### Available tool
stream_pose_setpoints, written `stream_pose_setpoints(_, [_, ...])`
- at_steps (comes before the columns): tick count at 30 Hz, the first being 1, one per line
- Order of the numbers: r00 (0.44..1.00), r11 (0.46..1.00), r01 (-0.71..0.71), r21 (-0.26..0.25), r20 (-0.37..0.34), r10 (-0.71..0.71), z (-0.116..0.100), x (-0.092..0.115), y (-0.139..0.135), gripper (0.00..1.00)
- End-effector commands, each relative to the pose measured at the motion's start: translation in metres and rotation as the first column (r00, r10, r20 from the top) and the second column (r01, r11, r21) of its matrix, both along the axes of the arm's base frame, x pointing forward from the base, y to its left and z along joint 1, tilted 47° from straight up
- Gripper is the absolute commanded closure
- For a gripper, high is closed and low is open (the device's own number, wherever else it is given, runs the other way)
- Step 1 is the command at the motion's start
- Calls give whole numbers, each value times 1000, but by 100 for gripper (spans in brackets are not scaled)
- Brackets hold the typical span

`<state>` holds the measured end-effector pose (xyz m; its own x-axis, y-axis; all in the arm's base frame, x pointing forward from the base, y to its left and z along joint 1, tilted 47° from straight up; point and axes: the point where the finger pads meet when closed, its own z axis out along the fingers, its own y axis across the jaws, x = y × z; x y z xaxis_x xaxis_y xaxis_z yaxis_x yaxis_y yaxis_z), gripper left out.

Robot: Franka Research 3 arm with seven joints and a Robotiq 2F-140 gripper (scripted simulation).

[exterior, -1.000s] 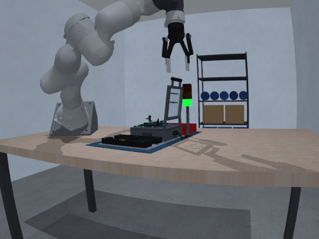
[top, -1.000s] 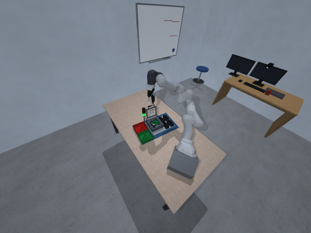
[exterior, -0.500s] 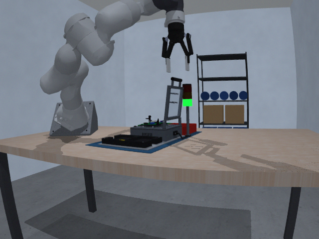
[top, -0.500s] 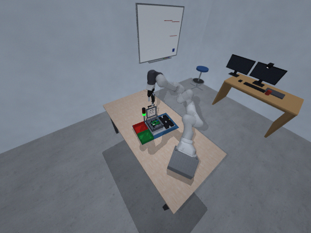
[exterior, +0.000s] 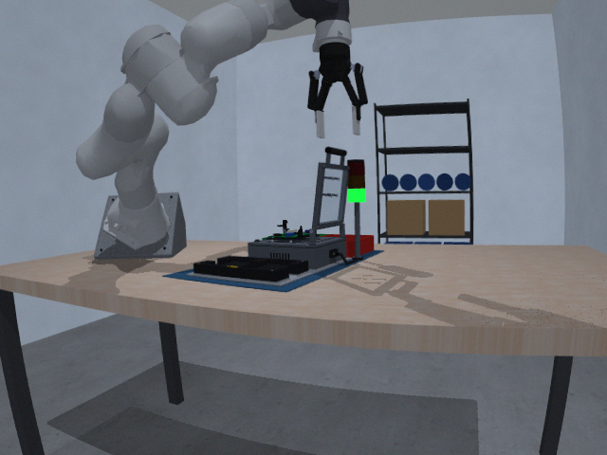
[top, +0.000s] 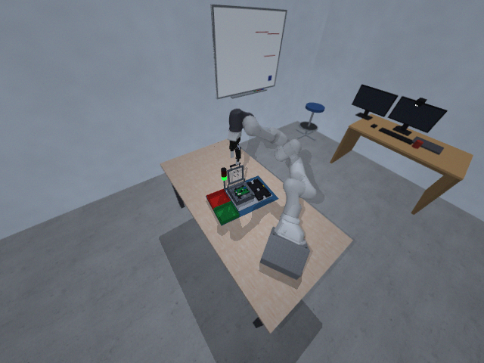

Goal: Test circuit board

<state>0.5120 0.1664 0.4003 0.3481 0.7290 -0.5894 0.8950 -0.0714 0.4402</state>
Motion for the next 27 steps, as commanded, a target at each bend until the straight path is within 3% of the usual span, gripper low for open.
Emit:
stream_pose_setpoints(1, [1000, 1000, 0, -2, -5, 0, -1, -4, 0, 42])
stream_pose_setpoints(7, [1000, 1000, 0, -2, -5, 0, -10, -22, 1, 42])
stream_pose_setpoints(13, [1000, 1000, 0, -2, -5, 0, -26, -55, 3, 42])
stream_pose_setpoints(15, [1000, 1000, 0, -2, -5, 0, -26, -55, 3, 42])
stream_pose_setpoints(22, [1000, 1000, 0, -2, -5, 0, -45, -96, 6, 42])
stream_pose_setpoints(27, [1000, 1000, 0, -2, -5, 0, -54, -114, 7, 42])
